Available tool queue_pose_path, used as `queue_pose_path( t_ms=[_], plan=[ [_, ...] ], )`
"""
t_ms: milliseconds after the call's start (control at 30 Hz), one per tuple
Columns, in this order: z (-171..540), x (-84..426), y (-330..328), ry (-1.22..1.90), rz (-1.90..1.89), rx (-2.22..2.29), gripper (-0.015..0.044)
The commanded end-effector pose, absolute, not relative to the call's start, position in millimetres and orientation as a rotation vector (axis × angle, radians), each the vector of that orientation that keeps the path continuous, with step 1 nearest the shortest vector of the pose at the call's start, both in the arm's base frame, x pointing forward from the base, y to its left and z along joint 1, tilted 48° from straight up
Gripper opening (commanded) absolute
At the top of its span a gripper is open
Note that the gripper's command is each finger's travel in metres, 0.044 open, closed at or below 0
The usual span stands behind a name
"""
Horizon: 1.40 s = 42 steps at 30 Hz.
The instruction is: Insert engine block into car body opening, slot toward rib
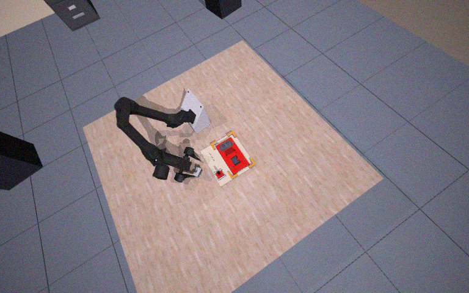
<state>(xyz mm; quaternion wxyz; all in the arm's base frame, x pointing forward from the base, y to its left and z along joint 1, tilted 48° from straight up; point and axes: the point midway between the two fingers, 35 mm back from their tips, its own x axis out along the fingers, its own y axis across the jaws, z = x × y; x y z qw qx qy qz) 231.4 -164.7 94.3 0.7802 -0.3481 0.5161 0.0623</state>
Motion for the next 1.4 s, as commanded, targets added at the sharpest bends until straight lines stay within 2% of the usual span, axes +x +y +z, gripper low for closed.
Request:
queue_pose_path(
  t_ms=[0,433,933,1367],
  plan=[
    [94,235,-165,1.218,0.098,-0.734,0.044],
    [95,248,-146,1.329,0.122,-0.769,0.044],
    [108,244,-142,1.658,-0.199,-0.888,0.044],
    [114,261,-135,1.697,-0.322,-0.975,0.044]
  ],
)
